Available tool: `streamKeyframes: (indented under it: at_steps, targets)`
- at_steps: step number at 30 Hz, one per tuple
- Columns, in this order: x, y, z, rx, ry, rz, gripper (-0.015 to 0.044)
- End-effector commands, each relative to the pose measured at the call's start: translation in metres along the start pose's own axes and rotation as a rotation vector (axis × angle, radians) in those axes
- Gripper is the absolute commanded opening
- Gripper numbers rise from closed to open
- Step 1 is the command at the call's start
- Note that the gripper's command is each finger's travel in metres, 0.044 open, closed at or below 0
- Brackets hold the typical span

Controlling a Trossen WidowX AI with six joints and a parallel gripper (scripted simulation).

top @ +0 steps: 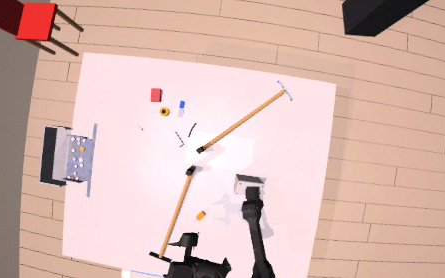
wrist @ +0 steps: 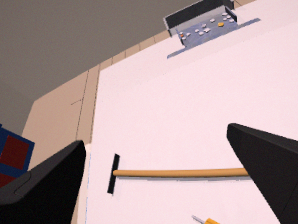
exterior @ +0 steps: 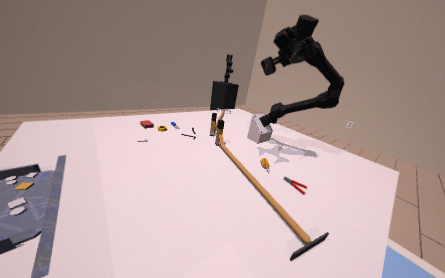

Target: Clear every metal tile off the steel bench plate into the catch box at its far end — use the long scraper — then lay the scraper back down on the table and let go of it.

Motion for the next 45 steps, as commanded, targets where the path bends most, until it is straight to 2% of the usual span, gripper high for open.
streamKeyframes:
  at_steps: [1,28,45]
  targets:
    - [0.012,0.002,-0.004,-0.033,0.02,-0.101,0.044]
    - [0.089,0.014,-0.028,-0.214,0.107,-0.757,0.044]
    - [0.09,0.014,-0.028,-0.219,0.11,-0.773,0.044]
Point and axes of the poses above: the point midway between the two fingers, 35 mm back from their tips, its own z axis out along the fingers, its own y axis across the jaws, x = y × z, the point moved 7 cm from there along -z, back along the fingers, and after that the axes turned 14 degrees about z, right-handed, at the moved point
